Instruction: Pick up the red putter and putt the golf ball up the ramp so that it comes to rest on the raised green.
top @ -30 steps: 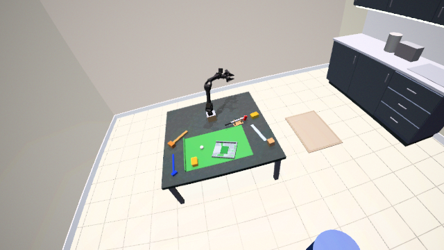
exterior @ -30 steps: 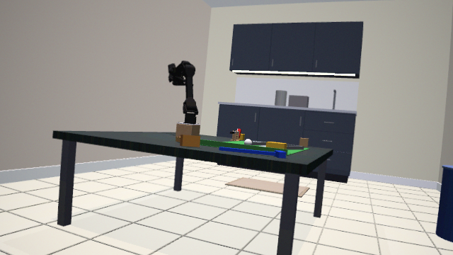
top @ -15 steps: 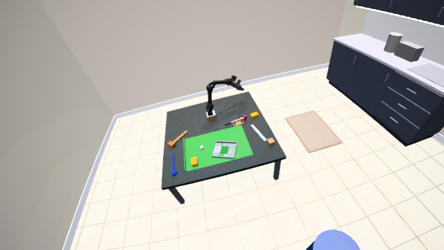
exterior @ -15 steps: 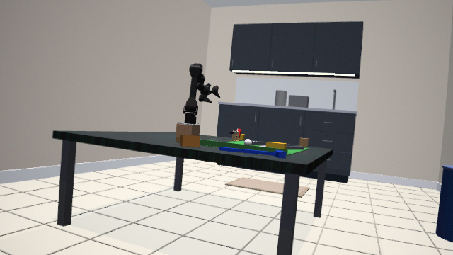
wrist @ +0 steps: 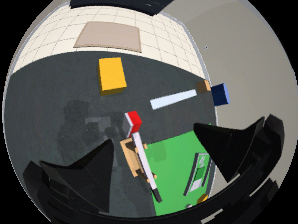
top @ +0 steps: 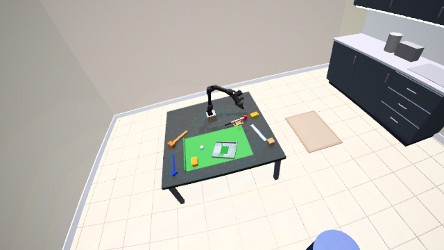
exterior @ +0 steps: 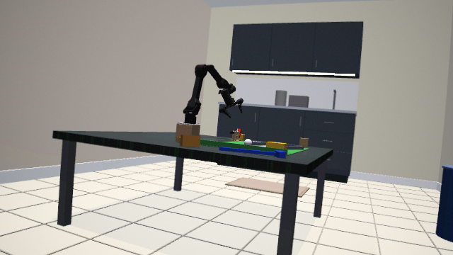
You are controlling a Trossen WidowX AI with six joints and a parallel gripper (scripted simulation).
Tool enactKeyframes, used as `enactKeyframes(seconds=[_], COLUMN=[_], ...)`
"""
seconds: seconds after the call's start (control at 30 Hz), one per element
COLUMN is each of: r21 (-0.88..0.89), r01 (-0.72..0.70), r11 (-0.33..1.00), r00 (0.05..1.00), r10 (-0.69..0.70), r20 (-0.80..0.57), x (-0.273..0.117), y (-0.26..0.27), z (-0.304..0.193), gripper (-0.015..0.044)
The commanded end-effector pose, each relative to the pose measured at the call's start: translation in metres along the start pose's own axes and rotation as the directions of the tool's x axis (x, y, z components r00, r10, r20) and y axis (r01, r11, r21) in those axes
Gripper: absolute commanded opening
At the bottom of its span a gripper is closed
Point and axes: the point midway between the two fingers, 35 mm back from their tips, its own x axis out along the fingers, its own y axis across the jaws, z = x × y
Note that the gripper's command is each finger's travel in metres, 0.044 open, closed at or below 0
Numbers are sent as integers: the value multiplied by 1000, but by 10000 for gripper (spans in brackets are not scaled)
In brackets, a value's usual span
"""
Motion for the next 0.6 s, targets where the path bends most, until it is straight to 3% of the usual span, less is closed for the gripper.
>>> enactKeyframes(seconds=[0.0, 0.17, 0.37, 0.57], r21=[-22, 1, 53, 67], r01=[-118, -276, -441, -472], r11=[993, 961, 896, 879], r00=[989, 950, 891, 877], r10=[116, 272, 444, 476], r20=[-97, -150, -98, -68], x=[19, 30, 22, 18], y=[-22, -34, -26, -22], z=[-65, -142, -222, -239], gripper=[440, 440, 440, 440])
